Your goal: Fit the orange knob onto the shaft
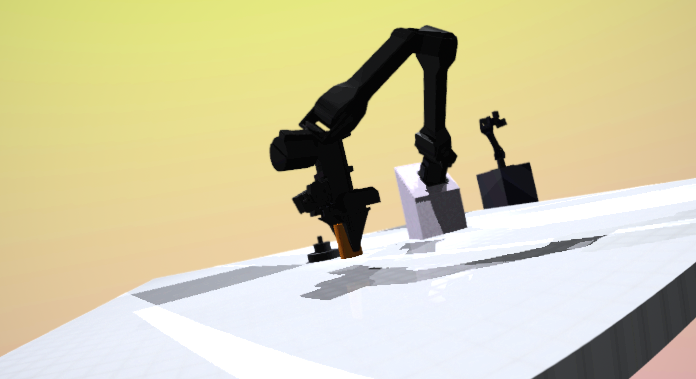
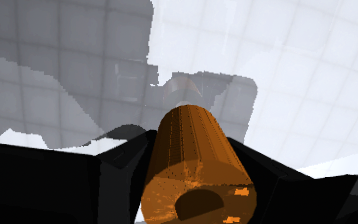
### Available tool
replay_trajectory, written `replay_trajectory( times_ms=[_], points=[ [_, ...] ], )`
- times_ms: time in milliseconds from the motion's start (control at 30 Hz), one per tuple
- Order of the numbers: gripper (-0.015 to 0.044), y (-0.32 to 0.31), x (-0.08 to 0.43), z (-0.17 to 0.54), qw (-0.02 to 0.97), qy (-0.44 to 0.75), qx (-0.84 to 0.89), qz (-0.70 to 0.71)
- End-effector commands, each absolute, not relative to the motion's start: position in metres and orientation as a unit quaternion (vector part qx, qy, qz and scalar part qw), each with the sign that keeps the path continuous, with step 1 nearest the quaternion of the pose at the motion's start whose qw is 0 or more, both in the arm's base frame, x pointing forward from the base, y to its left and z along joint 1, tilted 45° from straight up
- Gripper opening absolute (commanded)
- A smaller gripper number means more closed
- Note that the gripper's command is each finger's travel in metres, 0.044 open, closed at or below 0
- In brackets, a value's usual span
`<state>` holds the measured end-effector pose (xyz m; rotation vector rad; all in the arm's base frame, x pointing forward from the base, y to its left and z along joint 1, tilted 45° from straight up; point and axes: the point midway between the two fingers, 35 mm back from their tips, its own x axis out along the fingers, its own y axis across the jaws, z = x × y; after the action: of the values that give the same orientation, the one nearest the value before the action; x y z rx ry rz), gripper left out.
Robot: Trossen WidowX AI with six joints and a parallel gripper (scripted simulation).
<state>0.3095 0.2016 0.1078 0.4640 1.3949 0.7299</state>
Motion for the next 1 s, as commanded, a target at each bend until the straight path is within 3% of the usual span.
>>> replay_trajectory(
  times_ms=[0, 400, 967],
  points=[
    [0.0000, 0.178, 0.315, 0.131, 0.689, 0.613, 0.207, 0.327],
    [0.0000, 0.117, 0.301, 0.183, 0.688, 0.611, 0.212, 0.329],
    [0.0000, 0.098, 0.315, 0.155, 0.688, 0.615, 0.213, 0.321]
  ],
)
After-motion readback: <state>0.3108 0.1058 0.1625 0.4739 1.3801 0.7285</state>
